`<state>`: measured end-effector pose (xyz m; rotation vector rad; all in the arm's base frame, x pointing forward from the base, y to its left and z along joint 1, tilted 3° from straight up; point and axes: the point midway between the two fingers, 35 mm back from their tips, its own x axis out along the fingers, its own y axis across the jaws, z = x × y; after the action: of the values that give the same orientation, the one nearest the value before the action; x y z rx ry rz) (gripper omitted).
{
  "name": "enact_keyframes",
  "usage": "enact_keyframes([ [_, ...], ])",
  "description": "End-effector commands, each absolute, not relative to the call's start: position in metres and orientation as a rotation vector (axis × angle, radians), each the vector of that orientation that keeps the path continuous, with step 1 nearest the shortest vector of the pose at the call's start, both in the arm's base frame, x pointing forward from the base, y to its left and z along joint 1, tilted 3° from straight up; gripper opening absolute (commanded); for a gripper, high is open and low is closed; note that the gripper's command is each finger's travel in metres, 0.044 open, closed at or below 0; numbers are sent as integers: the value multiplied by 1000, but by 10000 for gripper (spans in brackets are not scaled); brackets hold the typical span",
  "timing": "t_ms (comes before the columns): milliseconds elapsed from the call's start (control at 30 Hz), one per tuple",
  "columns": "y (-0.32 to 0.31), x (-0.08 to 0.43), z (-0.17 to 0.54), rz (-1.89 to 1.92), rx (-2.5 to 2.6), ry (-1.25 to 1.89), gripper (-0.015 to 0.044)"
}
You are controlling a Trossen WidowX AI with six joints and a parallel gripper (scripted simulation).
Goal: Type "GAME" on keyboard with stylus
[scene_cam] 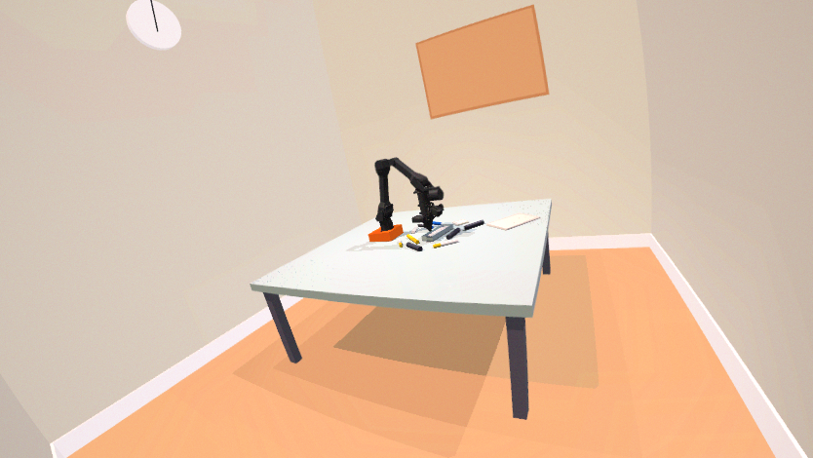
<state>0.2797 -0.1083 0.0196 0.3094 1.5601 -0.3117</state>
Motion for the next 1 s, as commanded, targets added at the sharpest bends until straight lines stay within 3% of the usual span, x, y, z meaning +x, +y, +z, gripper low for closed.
enact_keyframes([
  [0, -83, 267, 20, -306, 306, 1566, 0],
  [367, -73, 263, 20, -306, 307, 1567, 0],
  [600, -3, 292, 20, -299, 313, 1565, 0],
  [967, -1, 293, 30, -299, 313, 1565, 0],
])
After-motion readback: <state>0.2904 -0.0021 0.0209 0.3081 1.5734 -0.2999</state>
